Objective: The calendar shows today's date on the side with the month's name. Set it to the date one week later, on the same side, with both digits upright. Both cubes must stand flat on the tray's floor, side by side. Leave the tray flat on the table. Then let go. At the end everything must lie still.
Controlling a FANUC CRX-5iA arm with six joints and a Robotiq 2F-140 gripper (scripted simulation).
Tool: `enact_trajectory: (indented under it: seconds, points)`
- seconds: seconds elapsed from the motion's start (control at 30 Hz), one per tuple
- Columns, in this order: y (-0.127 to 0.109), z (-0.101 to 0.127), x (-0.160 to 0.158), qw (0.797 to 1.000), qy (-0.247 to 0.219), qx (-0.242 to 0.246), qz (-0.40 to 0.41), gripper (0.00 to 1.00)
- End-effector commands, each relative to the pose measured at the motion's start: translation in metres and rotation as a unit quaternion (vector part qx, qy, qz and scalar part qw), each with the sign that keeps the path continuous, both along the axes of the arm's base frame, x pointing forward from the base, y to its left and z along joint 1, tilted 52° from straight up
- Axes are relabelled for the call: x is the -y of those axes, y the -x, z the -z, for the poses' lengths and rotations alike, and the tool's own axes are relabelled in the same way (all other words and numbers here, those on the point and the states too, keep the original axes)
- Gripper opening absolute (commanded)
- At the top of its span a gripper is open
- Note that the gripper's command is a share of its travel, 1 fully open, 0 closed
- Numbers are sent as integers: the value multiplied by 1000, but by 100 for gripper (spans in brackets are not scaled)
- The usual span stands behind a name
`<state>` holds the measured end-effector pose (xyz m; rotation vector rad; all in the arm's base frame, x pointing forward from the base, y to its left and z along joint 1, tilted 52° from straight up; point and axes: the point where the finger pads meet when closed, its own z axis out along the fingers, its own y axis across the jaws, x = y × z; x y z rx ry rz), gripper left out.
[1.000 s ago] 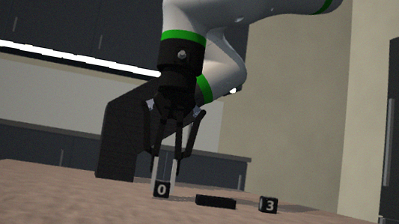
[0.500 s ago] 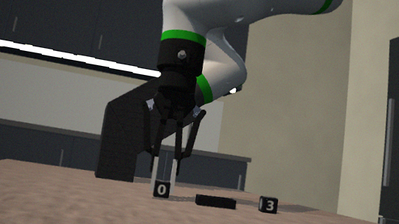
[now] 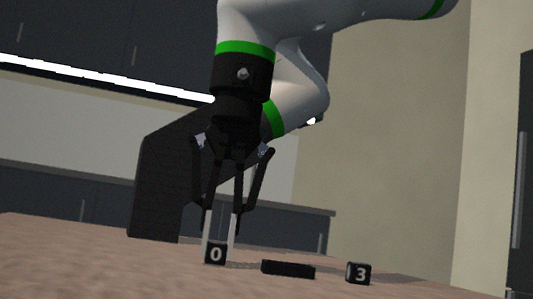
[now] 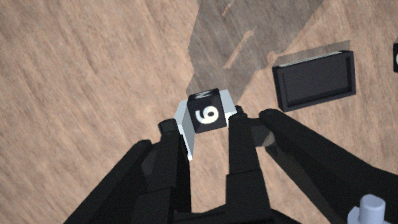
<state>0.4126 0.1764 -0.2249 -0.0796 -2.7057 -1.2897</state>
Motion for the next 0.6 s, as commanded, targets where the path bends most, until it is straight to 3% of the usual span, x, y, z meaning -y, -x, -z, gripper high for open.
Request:
enact_trajectory:
  seconds: [0.0, 0.57]
  points:
    - [0, 0, 0, 1000, 0, 0, 0, 16]
    - [0, 2, -2, 1000, 0, 0, 0, 16]
